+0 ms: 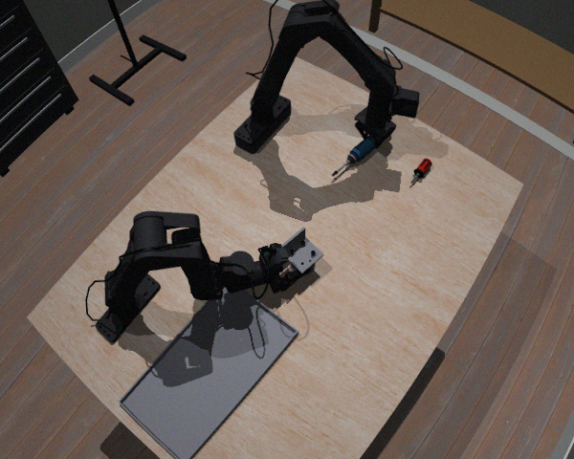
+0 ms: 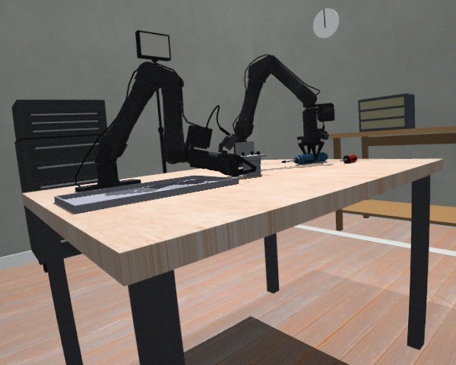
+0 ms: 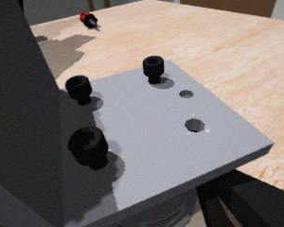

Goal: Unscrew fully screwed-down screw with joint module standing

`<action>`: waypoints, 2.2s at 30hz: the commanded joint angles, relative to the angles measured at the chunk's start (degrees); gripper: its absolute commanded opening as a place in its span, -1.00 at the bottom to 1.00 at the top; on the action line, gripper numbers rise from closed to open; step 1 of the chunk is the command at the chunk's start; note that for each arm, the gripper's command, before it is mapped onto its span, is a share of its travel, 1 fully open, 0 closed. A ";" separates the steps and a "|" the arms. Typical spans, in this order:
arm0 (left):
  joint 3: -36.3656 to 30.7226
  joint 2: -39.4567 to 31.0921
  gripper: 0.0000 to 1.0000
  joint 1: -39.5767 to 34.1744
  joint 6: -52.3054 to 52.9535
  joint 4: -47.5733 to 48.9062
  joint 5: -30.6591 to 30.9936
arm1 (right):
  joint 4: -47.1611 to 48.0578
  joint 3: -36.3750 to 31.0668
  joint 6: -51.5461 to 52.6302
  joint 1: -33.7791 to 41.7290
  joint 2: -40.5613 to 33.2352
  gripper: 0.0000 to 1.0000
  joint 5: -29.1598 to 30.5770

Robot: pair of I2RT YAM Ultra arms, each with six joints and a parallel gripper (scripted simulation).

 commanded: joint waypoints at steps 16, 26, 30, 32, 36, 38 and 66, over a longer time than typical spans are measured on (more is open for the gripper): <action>0.13 -0.42 0.14 -0.24 0.05 0.21 -0.05 | -0.56 0.37 0.23 0.12 -0.28 0.17 0.27; 0.13 -0.42 0.14 -0.24 0.05 0.21 -0.05 | -0.56 0.37 0.23 0.12 -0.28 0.17 0.27; 0.13 -0.42 0.30 -0.24 0.05 0.21 -0.05 | -0.56 0.37 0.23 0.12 -0.28 0.17 0.27; 0.13 -0.42 0.30 -0.24 0.05 0.21 -0.05 | -0.56 0.37 0.23 0.12 -0.28 0.17 0.27; 0.13 -0.42 0.30 -0.24 0.05 0.21 -0.05 | -0.56 0.37 0.23 0.12 -0.28 0.17 0.27; 0.13 -0.42 0.30 -0.24 0.05 0.21 -0.05 | -0.56 0.37 0.23 0.12 -0.28 0.17 0.27; 2.41 -2.93 0.30 -0.75 0.05 -3.05 -0.13 | -0.56 0.37 0.23 0.12 -0.28 0.17 0.27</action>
